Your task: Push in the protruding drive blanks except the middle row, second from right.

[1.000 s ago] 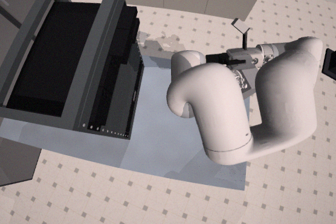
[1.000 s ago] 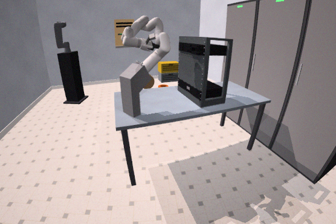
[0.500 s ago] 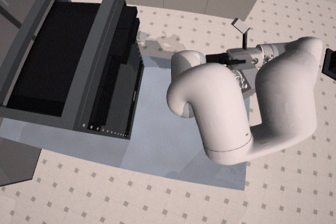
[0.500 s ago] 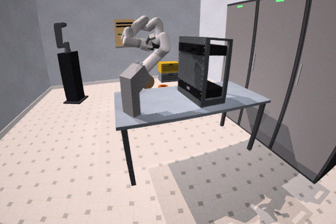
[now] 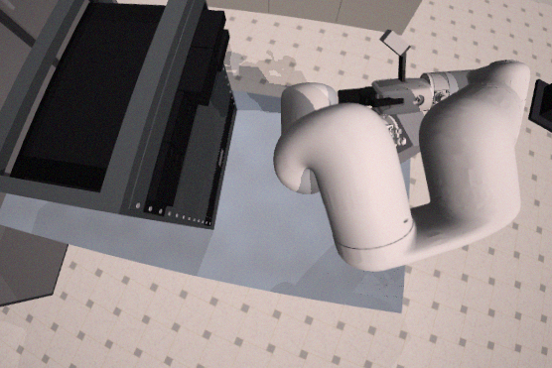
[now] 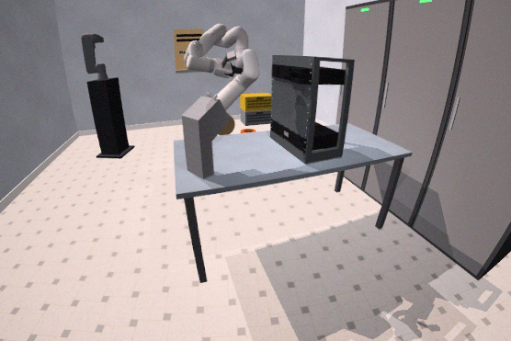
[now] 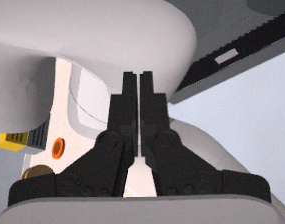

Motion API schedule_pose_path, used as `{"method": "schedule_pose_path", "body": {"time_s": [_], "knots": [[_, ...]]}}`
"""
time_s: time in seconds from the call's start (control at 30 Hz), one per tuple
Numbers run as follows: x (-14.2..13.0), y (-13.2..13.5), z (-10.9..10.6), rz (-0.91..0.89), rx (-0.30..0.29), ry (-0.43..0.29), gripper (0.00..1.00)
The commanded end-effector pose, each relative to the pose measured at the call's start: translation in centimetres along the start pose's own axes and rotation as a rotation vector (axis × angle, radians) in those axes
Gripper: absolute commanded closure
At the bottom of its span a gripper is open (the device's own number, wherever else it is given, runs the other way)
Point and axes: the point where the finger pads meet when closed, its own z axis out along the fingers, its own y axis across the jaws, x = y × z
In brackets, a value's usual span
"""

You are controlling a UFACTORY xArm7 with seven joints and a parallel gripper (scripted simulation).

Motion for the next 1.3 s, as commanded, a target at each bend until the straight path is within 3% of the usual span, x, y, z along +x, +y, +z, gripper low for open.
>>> {"method": "schedule_pose_path", "body": {"time_s": [0.0,0.47,0.5,1.0,1.27], "knots": [[2.2,1.3,2.5,0.237,0.047,0.065,1.00],[2.2,1.3,2.5,0.237,0.047,0.065,1.00],[0.0,0.0,0.0,0.000,-0.002,-0.002,1.00],[0.1,0.4,0.2,0.075,-0.037,0.013,1.00],[0.1,1.2,0.6,0.232,-0.131,0.042,1.00]]}}
